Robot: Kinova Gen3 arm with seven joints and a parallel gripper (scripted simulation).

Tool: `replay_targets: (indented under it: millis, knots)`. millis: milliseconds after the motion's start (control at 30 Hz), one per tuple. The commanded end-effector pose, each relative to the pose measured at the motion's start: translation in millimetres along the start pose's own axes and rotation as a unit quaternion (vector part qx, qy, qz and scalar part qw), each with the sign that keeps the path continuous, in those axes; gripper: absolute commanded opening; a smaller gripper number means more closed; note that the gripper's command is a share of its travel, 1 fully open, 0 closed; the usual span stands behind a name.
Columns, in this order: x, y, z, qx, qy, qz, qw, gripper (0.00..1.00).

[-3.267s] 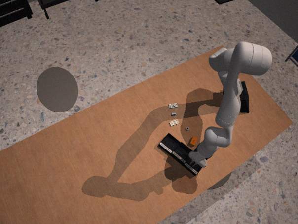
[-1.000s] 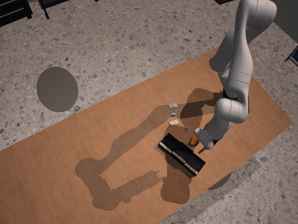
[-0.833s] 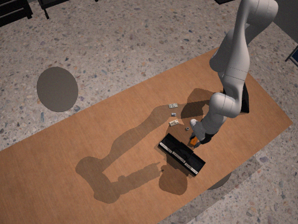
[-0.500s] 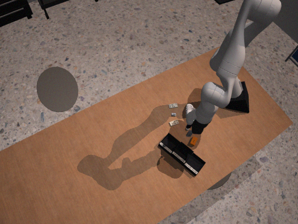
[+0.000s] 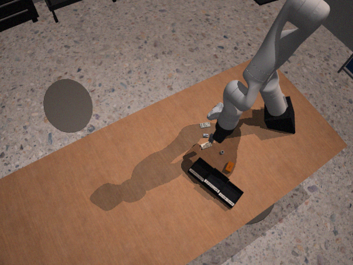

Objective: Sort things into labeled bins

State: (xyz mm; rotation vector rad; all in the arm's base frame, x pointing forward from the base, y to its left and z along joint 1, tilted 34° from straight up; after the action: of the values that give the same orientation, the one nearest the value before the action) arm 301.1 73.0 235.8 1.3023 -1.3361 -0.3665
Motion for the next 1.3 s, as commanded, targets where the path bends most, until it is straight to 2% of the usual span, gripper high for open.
replay_targets:
  millis: [0,233,367,500,567,600,700,1267]
  knots:
    - [11,-9.6,8,-0.001,-0.038,-0.003,0.999,0.79]
    - [52,-31.9,38,-0.001,-0.205,-0.002,0.979,0.79]
    - [53,-31.3,34,0.001,-0.286,-0.001,0.958,0.79]
    - [53,-31.0,37,-0.002,-0.370,-0.003,0.929,0.79]
    - [53,-31.0,37,-0.002,-0.370,-0.003,0.929,0.79]
    - [53,-31.0,37,-0.002,-0.417,-0.002,0.909,0.79]
    - [53,-31.0,37,-0.003,-0.466,-0.001,0.885,0.79]
    - [54,-31.1,38,-0.003,-0.459,-0.001,0.889,0.79]
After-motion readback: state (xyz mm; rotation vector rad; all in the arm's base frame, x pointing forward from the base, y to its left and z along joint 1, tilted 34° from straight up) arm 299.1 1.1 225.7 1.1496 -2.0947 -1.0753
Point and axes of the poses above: the point where the finger pads meet when closed, its own y axis back along the fingers, its own z axis across the jaws, x = y × z, the point moved 6 cm from there along y, back along the fingers, and after that the axes turned 1 degree about y, right-handed, at the moved point
